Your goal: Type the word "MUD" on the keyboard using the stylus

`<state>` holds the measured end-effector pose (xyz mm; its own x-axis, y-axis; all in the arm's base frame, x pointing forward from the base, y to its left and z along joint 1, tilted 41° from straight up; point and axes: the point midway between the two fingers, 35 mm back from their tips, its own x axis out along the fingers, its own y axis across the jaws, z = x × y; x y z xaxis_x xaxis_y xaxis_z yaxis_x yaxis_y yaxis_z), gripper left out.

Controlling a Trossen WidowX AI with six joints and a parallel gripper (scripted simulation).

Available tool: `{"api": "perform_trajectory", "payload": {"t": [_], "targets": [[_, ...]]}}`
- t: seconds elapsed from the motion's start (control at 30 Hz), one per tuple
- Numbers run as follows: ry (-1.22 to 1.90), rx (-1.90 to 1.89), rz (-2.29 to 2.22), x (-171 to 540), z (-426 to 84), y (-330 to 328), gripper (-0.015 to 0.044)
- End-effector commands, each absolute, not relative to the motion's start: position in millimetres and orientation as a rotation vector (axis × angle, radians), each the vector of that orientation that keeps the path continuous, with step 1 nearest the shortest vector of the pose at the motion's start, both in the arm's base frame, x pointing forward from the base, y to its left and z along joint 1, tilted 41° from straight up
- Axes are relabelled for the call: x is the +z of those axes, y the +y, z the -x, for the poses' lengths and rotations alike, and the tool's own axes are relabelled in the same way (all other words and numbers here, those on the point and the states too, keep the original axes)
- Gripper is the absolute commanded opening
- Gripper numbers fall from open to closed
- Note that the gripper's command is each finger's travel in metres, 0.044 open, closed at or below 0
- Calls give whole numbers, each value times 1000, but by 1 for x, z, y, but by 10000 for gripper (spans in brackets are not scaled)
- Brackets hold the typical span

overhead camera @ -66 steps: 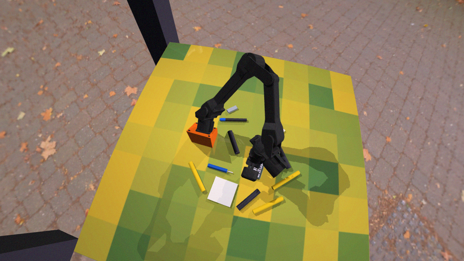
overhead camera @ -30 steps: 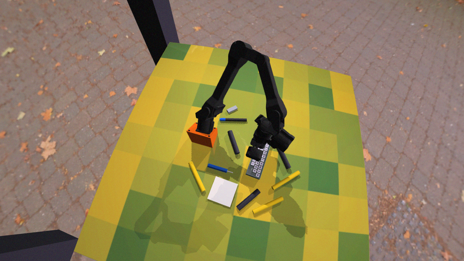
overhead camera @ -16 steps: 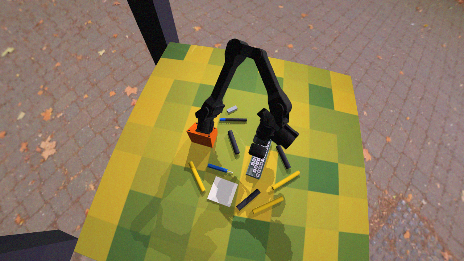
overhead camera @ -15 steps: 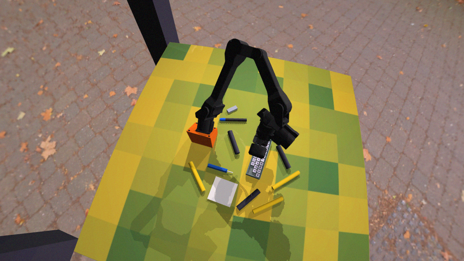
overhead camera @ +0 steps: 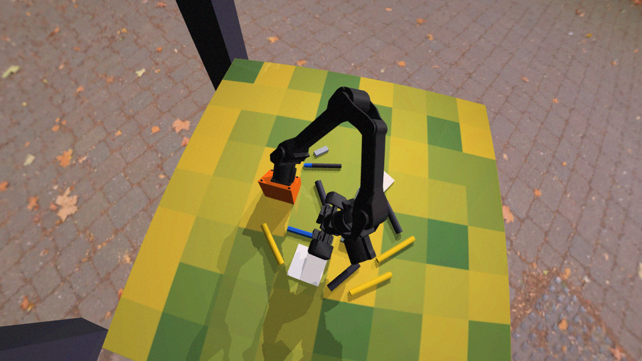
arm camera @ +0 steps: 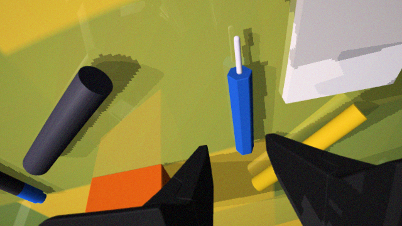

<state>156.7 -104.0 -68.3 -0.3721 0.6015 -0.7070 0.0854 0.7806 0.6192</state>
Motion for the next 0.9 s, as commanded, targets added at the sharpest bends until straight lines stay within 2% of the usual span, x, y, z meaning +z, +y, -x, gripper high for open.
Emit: {"api": "perform_trajectory", "payload": {"t": [0.0,0.87], "targets": [[1953,682,-498,-81,-140,-111,150],[1953,683,-498,-92,-143,-108,150]]}}
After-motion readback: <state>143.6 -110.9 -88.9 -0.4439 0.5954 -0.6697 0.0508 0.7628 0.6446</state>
